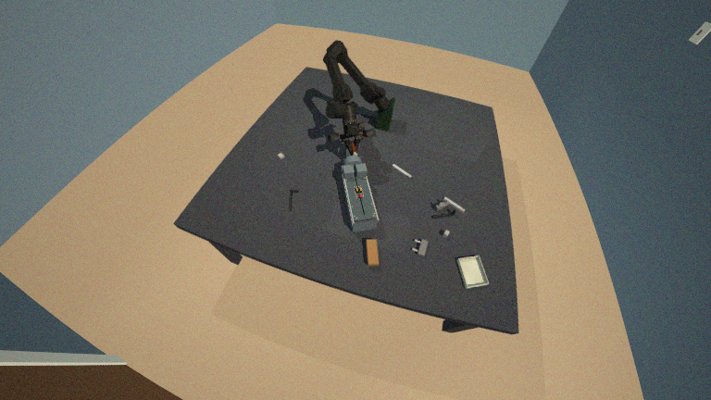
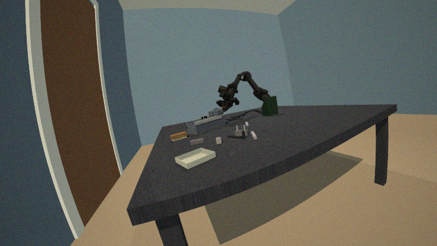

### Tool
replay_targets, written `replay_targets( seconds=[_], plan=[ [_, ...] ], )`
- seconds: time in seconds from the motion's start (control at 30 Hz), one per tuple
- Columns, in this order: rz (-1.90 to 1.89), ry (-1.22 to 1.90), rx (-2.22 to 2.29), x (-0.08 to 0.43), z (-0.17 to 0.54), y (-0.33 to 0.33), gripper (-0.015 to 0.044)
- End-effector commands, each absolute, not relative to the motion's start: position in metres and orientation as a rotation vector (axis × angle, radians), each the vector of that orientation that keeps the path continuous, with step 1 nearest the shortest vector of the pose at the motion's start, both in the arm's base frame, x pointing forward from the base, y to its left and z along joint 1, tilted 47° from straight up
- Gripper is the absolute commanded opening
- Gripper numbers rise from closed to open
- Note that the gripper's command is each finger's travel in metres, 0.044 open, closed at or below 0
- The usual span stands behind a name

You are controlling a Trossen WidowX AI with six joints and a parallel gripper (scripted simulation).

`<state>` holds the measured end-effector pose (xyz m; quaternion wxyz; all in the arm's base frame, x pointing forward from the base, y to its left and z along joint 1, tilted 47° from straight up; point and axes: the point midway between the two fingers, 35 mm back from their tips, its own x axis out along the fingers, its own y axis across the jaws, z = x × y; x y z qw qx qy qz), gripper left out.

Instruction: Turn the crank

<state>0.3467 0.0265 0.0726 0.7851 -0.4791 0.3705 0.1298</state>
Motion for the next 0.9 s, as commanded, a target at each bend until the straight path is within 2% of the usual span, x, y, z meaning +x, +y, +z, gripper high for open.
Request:
replay_targets(
  seconds=[0.0,0.87],
  plan=[
    [0.262,0.779,-1.033,0.3504,0.0809,0.0247,0.0],
    [0.262,0.779,-1.033,0.3517,0.0824,0.0234,0.0]
  ],
)
